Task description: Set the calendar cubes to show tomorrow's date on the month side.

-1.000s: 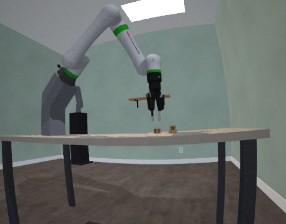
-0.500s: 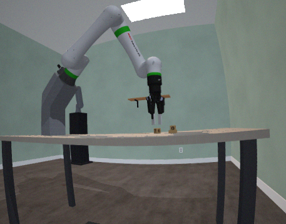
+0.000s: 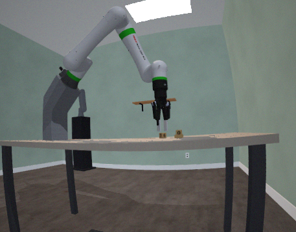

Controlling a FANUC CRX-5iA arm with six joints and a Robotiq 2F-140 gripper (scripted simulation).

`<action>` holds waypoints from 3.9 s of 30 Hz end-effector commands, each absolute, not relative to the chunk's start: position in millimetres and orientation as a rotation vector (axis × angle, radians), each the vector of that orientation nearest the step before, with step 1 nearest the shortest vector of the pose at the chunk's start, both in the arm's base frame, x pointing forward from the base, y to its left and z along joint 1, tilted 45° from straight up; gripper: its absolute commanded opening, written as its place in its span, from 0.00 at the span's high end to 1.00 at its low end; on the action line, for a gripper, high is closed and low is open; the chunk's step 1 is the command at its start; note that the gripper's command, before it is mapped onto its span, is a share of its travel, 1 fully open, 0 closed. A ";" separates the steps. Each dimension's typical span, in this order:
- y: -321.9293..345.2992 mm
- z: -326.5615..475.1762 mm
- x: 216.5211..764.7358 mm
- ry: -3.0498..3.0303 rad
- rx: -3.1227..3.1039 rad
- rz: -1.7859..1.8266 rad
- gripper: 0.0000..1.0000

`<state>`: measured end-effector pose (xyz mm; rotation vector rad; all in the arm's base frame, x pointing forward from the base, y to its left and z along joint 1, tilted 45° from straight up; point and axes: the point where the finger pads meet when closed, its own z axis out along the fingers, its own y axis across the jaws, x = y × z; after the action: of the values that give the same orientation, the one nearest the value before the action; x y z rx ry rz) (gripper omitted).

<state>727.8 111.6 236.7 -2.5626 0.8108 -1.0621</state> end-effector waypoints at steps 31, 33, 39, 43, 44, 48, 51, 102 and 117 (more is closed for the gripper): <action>111.7 236.1 728.6 0.811 -2.562 -1.063 0.64; 111.7 236.1 728.6 0.811 -2.562 -1.063 0.64; 111.7 236.1 728.6 0.811 -2.562 -1.063 0.64; 111.7 236.3 728.5 0.811 -2.562 -1.063 0.64; 111.7 236.6 728.2 0.811 -2.562 -1.063 0.64; 111.6 239.0 725.7 0.811 -2.562 -1.063 0.64; 111.6 241.9 722.8 0.811 -2.562 -1.063 0.64; 111.9 262.6 699.3 0.872 -2.456 -1.417 0.64; 107.6 253.7 697.3 0.919 -2.426 -1.557 0.64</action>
<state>697.3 109.4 255.6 -2.4458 0.9106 -1.5116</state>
